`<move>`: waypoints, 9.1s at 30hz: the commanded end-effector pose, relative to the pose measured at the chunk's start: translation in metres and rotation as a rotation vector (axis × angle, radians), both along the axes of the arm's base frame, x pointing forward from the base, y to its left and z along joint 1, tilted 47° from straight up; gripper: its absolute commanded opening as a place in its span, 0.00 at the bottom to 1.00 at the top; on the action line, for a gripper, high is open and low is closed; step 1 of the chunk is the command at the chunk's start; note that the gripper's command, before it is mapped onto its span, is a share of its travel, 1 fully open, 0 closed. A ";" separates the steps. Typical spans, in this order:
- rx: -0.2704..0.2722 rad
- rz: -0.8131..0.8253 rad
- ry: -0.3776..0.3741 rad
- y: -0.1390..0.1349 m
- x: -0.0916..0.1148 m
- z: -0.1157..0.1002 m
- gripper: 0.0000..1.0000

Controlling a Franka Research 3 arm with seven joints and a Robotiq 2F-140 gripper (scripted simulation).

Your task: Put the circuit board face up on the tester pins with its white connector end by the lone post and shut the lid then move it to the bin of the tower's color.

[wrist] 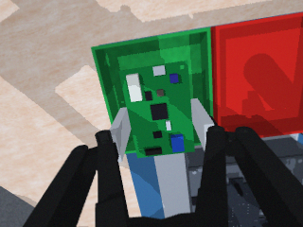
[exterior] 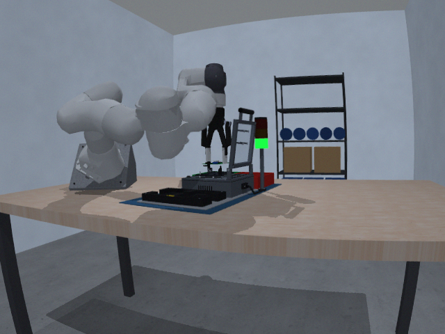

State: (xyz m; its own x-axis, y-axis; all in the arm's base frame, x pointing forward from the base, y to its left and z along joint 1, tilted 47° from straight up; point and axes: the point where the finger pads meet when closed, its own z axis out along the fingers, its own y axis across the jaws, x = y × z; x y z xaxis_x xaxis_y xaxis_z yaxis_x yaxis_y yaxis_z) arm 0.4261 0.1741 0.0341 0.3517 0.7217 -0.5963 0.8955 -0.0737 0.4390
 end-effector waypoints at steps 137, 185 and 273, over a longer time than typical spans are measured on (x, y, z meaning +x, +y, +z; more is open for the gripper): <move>0.007 0.007 0.003 -0.048 0.022 -0.052 0.46; 0.007 0.007 0.003 -0.049 0.022 -0.053 0.46; 0.007 0.007 0.003 -0.051 0.023 -0.055 0.46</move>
State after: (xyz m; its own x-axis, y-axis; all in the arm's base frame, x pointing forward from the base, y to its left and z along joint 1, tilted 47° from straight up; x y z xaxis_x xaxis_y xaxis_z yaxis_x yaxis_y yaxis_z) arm 0.4492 0.1229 -0.0203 0.3505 0.7256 -0.5922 0.8955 -0.0746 0.4387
